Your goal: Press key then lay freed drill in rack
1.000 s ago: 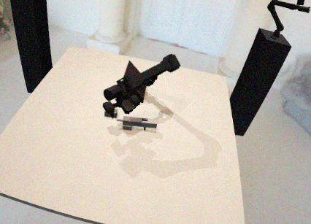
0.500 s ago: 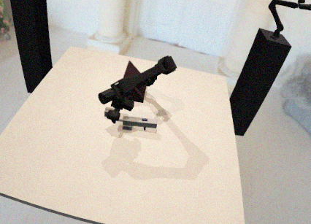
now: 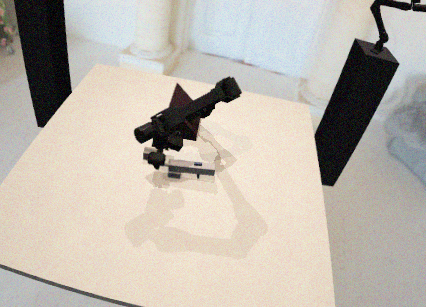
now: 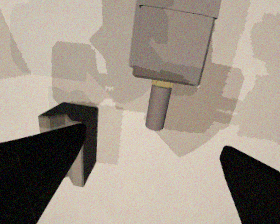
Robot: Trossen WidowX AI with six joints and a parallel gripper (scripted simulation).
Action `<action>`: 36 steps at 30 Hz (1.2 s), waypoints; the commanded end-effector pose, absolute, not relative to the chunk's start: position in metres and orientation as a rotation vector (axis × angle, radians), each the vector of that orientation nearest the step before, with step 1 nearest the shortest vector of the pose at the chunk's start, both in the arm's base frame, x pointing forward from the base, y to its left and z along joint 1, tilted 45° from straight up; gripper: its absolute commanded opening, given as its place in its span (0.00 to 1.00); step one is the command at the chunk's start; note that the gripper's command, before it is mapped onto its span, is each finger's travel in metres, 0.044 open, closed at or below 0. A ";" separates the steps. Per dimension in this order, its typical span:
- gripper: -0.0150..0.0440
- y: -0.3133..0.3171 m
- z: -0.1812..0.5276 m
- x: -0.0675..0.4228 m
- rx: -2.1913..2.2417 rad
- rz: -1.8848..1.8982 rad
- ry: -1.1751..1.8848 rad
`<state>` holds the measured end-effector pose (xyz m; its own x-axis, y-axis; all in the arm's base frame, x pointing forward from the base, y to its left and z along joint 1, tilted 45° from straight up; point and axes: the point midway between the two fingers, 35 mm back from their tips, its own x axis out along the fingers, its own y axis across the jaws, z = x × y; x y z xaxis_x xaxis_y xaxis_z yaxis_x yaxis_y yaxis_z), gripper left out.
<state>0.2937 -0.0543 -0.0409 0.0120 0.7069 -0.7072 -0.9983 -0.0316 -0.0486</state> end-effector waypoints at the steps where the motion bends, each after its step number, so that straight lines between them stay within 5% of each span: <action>1: 1.00 -0.052 -0.043 0.293 -0.665 1.495 0.570; 33: 1.00 -0.009 -0.067 0.293 -0.663 1.496 0.568; 36: 0.87 -0.012 -0.065 0.294 -0.671 1.497 0.567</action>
